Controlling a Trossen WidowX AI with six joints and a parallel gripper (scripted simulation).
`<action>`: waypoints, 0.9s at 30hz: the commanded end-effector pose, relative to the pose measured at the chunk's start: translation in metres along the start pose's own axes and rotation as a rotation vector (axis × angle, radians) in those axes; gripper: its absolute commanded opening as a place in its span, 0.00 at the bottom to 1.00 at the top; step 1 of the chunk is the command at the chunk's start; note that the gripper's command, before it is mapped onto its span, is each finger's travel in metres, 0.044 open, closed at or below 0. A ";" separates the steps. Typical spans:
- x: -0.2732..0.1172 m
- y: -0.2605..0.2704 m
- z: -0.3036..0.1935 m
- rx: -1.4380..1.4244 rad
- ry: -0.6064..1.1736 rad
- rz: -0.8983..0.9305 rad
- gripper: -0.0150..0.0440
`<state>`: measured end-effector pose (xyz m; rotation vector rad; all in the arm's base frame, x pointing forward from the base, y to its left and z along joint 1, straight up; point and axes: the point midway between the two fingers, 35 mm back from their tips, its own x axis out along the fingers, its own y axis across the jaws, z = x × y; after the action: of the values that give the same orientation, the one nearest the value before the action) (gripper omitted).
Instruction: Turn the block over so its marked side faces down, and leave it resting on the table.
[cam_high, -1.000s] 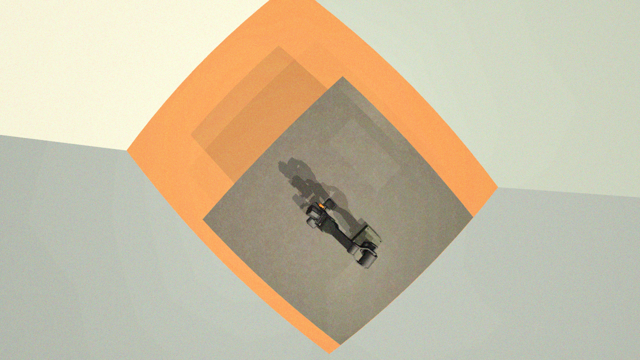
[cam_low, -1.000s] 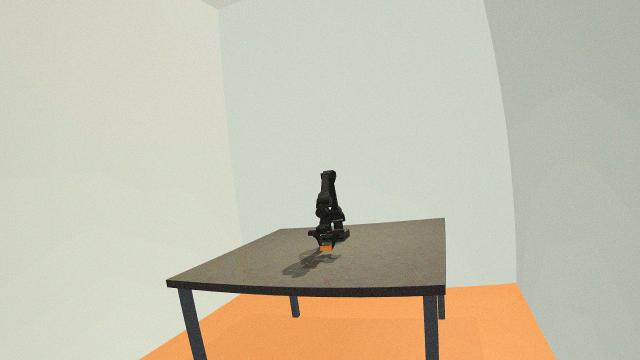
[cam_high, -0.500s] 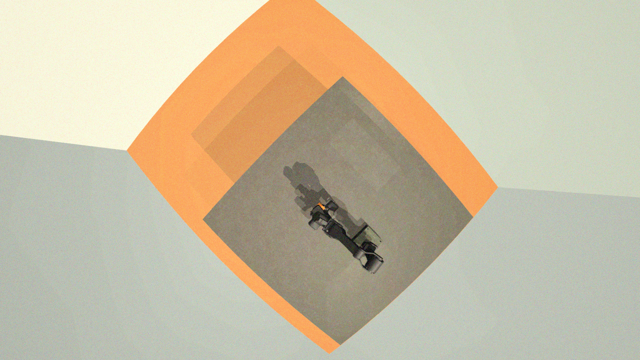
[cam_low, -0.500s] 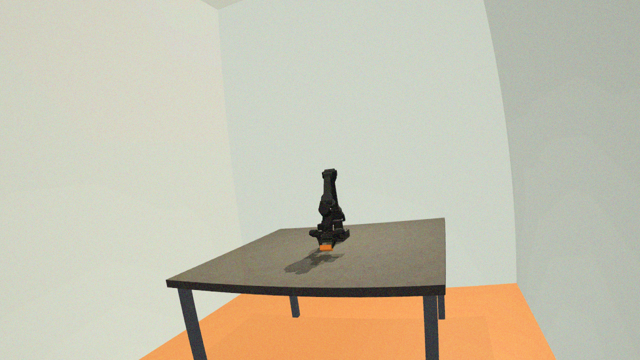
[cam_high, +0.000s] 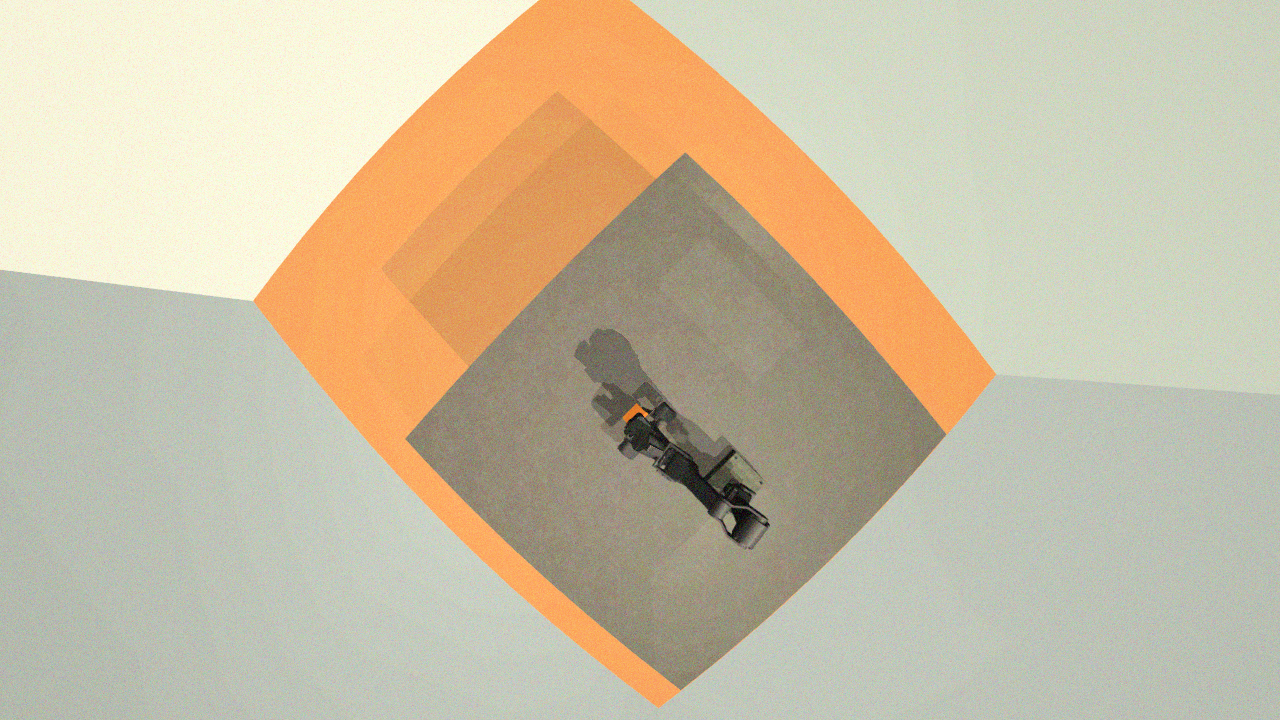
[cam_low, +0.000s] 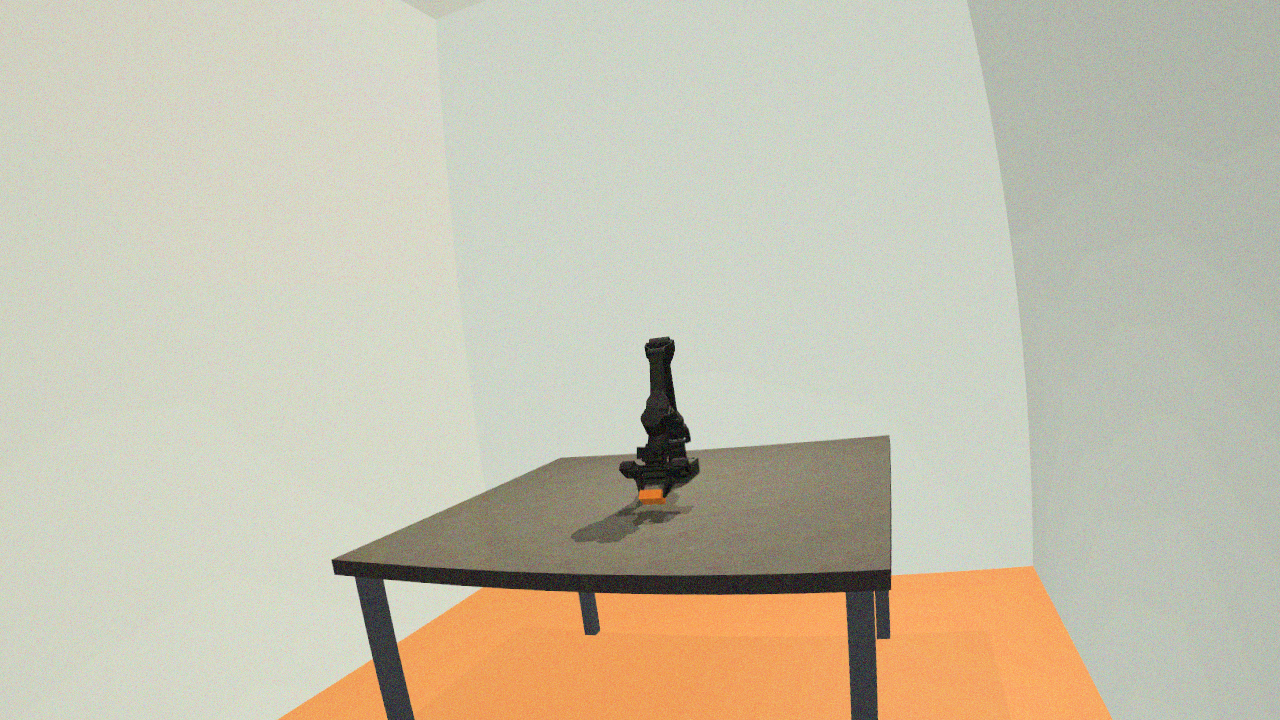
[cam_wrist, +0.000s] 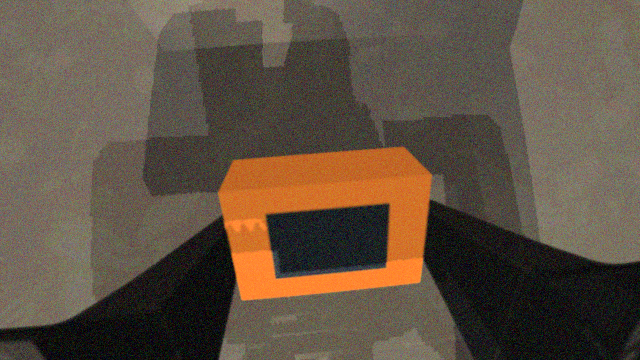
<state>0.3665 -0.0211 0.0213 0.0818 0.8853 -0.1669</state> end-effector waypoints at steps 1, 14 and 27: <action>0.009 0.000 -0.005 -0.005 -0.043 -0.005 0.25; 0.028 0.001 -0.012 -0.010 -0.221 -0.004 0.25; 0.026 0.000 -0.020 -0.008 -0.397 -0.005 0.25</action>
<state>0.3786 -0.0206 -0.0029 0.0467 0.4957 -0.1711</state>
